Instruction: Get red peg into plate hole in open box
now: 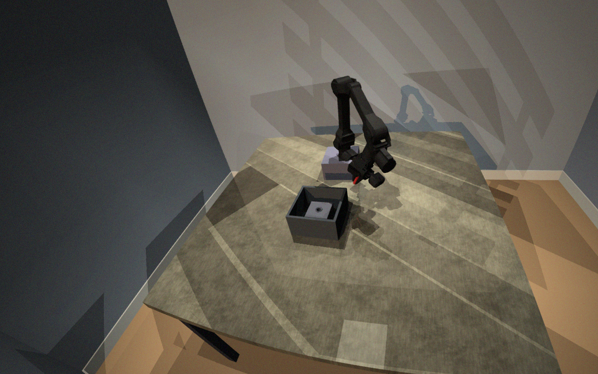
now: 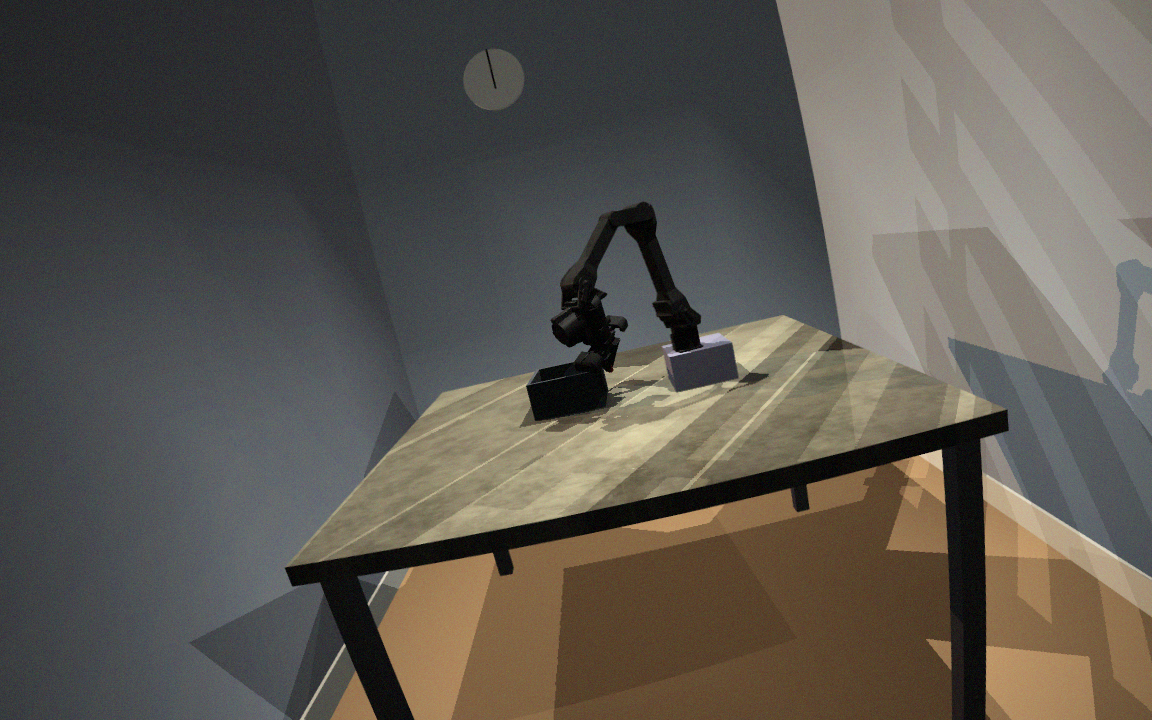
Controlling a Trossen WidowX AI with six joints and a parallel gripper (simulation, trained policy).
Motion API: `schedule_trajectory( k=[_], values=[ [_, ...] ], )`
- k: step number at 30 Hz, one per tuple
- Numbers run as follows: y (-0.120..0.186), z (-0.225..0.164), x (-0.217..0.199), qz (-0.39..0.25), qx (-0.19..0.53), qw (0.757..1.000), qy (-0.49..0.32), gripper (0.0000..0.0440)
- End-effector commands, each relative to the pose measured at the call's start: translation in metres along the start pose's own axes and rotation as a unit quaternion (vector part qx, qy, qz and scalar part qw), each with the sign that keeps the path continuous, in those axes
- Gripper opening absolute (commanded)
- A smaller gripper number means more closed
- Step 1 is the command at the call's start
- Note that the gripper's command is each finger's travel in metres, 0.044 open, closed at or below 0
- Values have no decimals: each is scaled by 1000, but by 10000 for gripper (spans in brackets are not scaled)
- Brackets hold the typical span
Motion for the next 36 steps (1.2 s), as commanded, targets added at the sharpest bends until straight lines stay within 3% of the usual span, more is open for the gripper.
schedule_trajectory(
  k=[1,15,36],
  values=[
    [16,19,-9,6,-13,1000,-20,0],
    [16,78,-35,15,-17,994,-105,0],
    [-43,155,-53,63,2,990,-127,0]
  ],
)
Point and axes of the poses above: the point midway between the two fingers, 35 mm back from their tips, its own y axis back along the fingers, its own x axis across the jaws, z = x × y, the point moved 2 cm from there along y, back along the fingers, and after that the axes turned 5 degrees about y, right-handed, at the moved point
